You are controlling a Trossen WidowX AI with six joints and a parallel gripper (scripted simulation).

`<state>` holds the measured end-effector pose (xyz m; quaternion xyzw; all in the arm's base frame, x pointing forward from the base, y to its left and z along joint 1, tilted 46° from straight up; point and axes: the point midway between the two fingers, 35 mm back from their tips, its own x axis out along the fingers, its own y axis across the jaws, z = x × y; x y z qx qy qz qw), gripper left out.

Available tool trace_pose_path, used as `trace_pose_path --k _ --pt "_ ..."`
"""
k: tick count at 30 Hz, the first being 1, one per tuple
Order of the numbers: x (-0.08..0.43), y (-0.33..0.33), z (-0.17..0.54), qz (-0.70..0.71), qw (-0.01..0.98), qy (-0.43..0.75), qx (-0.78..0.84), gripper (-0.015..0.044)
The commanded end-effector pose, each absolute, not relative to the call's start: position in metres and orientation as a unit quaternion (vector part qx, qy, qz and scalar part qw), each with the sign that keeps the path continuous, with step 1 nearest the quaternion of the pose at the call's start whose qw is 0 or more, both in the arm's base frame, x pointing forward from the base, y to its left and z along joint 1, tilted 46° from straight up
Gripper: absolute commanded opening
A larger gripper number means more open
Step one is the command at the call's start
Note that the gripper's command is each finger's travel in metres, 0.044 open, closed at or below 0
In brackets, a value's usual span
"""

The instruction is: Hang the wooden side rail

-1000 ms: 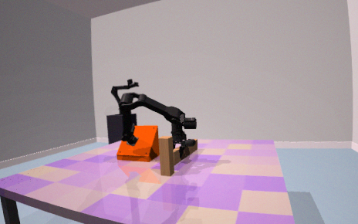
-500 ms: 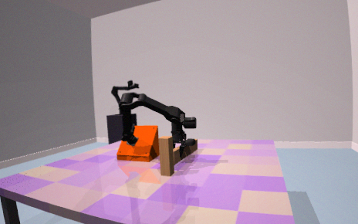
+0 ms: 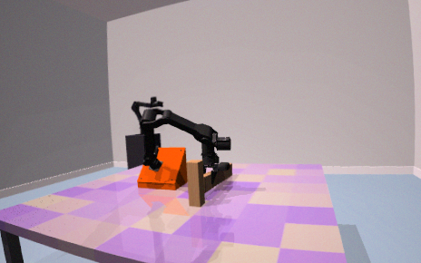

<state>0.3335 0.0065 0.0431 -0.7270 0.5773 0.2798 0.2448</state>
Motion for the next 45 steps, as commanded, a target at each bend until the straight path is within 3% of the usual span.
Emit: trace_pose_path --k 1,45 --pt "0.3351 0.0112 0.0476 0.278 0.250 0.572 -0.730 0.0000" --pt "0.3391 0.0097 0.0509 0.278 0.251 0.572 -0.730 0.0000"
